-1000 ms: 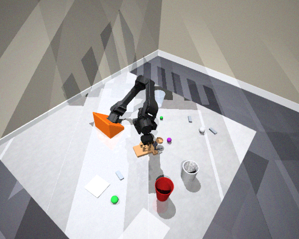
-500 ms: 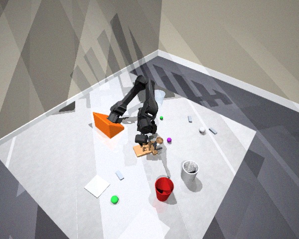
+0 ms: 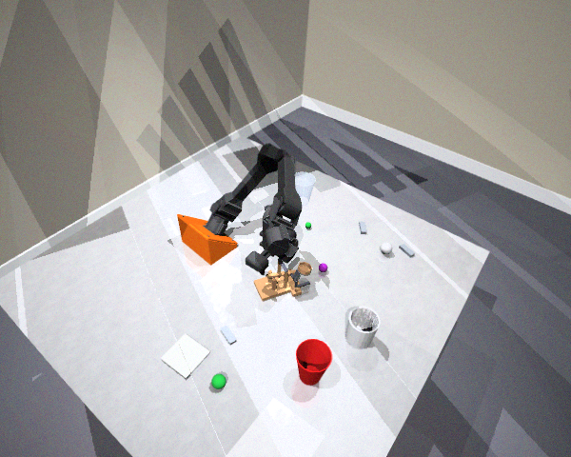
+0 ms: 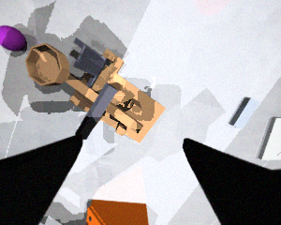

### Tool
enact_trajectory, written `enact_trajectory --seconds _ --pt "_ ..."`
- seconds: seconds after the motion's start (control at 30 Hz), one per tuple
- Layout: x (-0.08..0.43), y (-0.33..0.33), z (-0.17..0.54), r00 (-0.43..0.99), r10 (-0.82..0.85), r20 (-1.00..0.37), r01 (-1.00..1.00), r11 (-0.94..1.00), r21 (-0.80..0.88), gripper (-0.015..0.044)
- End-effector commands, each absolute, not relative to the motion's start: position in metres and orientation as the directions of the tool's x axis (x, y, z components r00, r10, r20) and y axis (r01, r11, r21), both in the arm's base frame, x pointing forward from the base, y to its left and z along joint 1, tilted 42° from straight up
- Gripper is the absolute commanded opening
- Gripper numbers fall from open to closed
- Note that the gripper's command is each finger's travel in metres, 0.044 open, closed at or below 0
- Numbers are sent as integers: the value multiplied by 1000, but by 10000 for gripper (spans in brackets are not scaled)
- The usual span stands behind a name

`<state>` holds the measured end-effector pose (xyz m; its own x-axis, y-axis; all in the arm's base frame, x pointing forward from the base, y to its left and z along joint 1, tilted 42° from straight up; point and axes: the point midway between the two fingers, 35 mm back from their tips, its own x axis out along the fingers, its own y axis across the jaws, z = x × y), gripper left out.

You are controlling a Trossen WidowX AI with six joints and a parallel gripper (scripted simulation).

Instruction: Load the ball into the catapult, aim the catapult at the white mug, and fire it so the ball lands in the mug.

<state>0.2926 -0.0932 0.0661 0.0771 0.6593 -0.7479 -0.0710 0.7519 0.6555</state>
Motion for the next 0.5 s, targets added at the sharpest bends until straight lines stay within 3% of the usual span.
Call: enact_trajectory --seconds 0.0,0.47 --pt "292 -94 67 75 659 -748 94 743 663 440" --pt "291 -95 68 74 660 -748 546 601 584 440"
